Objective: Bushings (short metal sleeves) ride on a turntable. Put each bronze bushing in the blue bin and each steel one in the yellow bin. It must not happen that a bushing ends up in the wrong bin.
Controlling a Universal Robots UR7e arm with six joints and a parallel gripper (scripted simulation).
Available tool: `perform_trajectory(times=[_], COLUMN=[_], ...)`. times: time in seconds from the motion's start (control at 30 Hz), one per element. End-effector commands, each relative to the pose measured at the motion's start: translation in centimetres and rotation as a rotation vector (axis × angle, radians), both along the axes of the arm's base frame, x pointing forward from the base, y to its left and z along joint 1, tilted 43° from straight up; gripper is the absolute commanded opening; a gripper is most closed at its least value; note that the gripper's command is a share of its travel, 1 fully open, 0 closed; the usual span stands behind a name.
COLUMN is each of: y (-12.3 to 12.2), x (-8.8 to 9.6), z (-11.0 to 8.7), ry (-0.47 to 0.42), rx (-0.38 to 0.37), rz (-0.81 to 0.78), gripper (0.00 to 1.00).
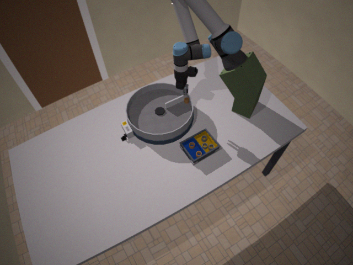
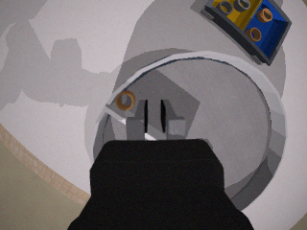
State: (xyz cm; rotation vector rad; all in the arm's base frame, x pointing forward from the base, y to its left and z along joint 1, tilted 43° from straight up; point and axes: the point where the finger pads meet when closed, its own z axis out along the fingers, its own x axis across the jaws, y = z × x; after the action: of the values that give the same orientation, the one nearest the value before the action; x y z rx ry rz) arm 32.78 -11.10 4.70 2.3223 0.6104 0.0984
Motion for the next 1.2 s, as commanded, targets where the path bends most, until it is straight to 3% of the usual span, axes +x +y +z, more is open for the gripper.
perform_trajectory(times=[0.0,0.2,0.4,0.47,0.73,1.17], y=[-1.3,-2.6,-2.8,-3.9,-5.6,-5.8], x=[-0.4,-0.9,-1.0,-1.4,-2.0,-2.1], z=[-0.8,-1.5,-1.6,-2.2,-3.2,-3.3], ry=[0.087,0.185,0.194,0.278,0.406,0.414], rx=[-0.037,-0.076,-0.080,-0.113,-0.162,-0.167], rz=[0.125,0.241,0.256,0.352,0.498,0.512], gripper=[0.40,0.40,0.40,0.40,0.40,0.40])
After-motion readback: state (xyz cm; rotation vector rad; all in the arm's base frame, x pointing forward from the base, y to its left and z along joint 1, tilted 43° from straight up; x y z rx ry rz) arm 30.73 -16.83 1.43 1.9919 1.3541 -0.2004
